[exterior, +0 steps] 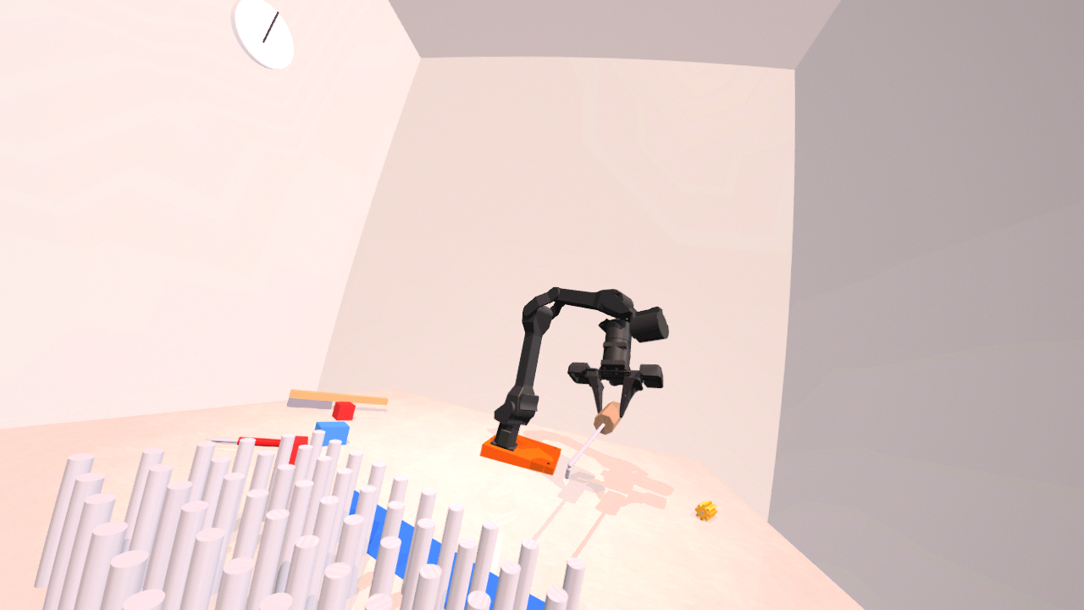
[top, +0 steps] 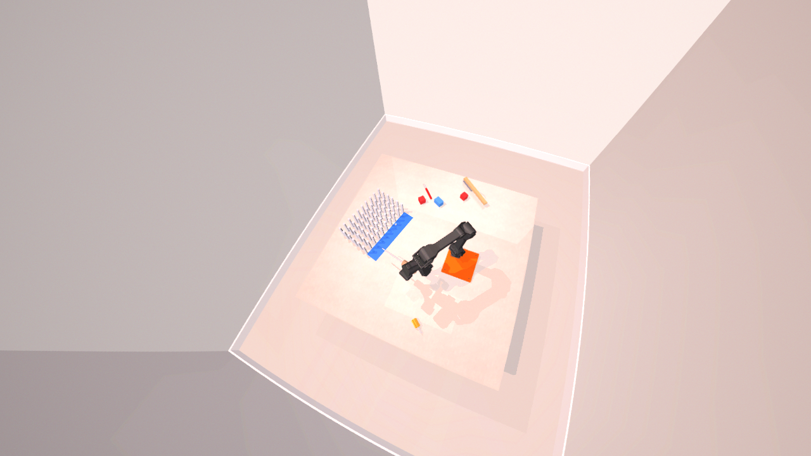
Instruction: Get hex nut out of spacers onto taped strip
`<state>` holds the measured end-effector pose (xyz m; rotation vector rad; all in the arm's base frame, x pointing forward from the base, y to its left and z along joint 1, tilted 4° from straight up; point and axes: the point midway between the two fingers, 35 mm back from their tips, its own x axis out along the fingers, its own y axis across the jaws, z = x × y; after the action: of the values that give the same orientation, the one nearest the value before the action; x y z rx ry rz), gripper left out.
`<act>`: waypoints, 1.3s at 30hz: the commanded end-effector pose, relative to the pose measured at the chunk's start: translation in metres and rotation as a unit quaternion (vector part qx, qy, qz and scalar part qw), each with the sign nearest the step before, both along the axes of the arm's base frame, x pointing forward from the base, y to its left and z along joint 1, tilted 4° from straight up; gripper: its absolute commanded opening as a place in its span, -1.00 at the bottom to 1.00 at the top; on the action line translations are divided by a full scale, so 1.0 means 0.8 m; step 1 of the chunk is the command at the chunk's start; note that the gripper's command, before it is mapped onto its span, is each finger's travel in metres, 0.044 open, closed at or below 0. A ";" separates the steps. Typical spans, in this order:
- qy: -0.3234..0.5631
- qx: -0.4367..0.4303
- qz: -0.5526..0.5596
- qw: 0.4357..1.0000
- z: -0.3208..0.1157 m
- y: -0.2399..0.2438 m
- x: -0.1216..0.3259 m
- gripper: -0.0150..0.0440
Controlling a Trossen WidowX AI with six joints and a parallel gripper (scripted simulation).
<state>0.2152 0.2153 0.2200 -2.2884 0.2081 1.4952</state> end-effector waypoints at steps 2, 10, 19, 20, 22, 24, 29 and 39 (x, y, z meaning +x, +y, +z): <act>-0.008 -0.004 0.001 1.000 0.003 0.026 -0.010 -0.49; -0.021 -0.005 0.008 1.000 0.007 0.069 -0.036 -0.49; -0.041 -0.002 0.018 0.999 0.010 0.115 -0.076 -0.49; -0.043 -0.001 0.019 0.999 0.011 0.120 -0.081 -0.49; -0.048 0.001 0.021 0.999 0.011 0.129 -0.091 -0.49; -0.053 0.003 0.024 0.998 0.012 0.139 -0.102 -0.49; -0.066 0.010 0.031 0.997 0.013 0.161 -0.131 -0.49; -0.092 0.031 0.048 0.994 0.013 0.198 -0.197 -0.49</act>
<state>0.0709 0.3658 0.2309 -2.3918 0.0200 1.3278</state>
